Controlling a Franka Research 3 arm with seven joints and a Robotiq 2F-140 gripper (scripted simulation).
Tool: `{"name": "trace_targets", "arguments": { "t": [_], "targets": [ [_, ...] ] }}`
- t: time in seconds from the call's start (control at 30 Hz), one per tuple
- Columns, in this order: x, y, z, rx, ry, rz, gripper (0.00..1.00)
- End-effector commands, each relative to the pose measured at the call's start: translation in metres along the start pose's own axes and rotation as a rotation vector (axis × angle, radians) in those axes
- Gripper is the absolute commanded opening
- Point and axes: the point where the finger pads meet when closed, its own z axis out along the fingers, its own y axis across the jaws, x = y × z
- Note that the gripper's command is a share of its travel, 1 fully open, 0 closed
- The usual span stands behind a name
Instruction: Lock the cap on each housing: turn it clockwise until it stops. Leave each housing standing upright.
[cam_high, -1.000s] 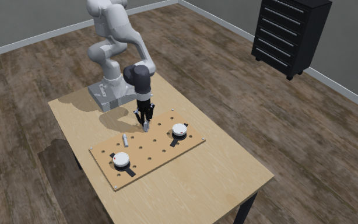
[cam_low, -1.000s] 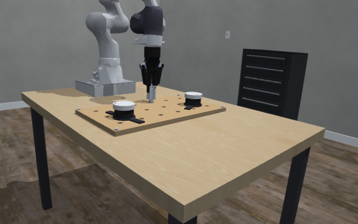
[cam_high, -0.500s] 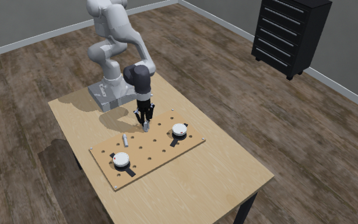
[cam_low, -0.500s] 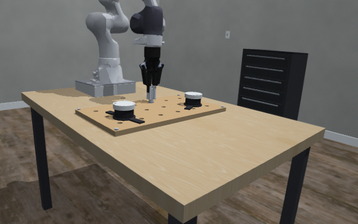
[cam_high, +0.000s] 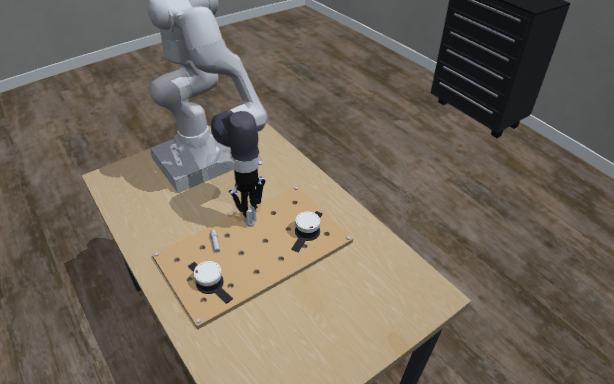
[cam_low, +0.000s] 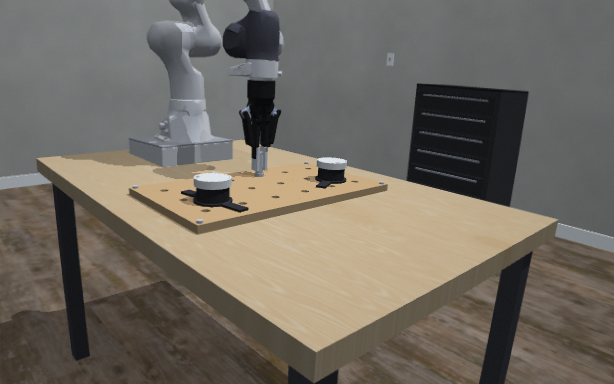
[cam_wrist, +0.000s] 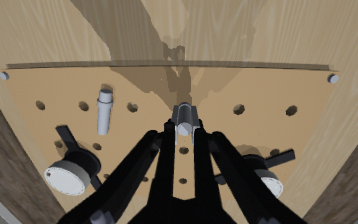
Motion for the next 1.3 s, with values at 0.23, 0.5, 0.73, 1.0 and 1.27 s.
{"name": "trace_targets", "arguments": {
  "t": [0.23,0.5,0.73,1.0,1.27],
  "targets": [
    [0.001,0.000,0.001,0.000,0.001,0.003,0.10],
    [0.001,0.000,0.001,0.000,0.001,0.003,0.10],
    [0.001,0.000,0.000,0.000,0.001,0.003,0.10],
    [0.001,0.000,-0.004,0.000,0.001,0.003,0.10],
    [0.001,0.000,-0.010,0.000,0.001,0.003,0.10]
  ]
}}
